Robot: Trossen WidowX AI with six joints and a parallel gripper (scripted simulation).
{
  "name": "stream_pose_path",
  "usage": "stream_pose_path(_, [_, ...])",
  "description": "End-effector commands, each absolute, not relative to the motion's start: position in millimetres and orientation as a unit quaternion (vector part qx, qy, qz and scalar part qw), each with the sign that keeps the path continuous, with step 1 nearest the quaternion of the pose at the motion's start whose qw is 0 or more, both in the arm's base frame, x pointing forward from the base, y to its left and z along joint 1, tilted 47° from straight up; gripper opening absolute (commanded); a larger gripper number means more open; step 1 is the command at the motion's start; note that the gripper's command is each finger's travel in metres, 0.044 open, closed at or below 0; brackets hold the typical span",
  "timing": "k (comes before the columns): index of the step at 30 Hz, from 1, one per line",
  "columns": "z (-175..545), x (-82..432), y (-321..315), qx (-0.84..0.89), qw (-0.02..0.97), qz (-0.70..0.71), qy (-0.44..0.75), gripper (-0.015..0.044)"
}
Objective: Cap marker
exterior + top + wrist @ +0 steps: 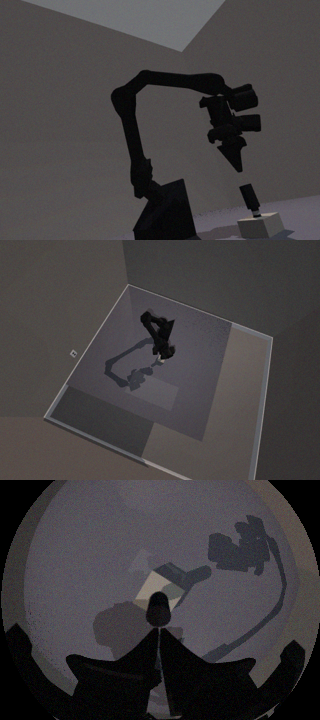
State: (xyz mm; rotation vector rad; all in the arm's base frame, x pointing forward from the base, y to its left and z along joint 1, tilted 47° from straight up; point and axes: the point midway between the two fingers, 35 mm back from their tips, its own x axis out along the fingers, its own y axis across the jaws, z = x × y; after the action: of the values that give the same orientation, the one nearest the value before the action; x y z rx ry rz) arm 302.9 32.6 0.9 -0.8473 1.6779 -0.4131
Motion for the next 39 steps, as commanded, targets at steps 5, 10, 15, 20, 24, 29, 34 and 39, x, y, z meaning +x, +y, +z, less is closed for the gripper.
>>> stream_pose_path(5, [0,302,31,-0.219,0.642,-0.335,0.653,0.0000])
stream_pose_path(10, [0,302,31,-0.219,0.642,-0.335,0.653,0.0000])
stream_pose_path(15, [0,302,31,-0.219,0.642,-0.335,0.653,0.0000])
stream_pose_path(20, [-3,302,29,-0.219,0.642,-0.335,0.653,0.0000])
stream_pose_path(24, [-7,302,25,-0.219,0.642,-0.335,0.653,0.0000])
stream_pose_path(29, [-12,301,19,-0.219,0.642,-0.335,0.653,0.0000])
stream_pose_path(34, [-17,301,14,-0.220,0.642,-0.335,0.653,0.0000])
stream_pose_path(39, [-22,300,9,-0.220,0.642,-0.335,0.653,0.0000])
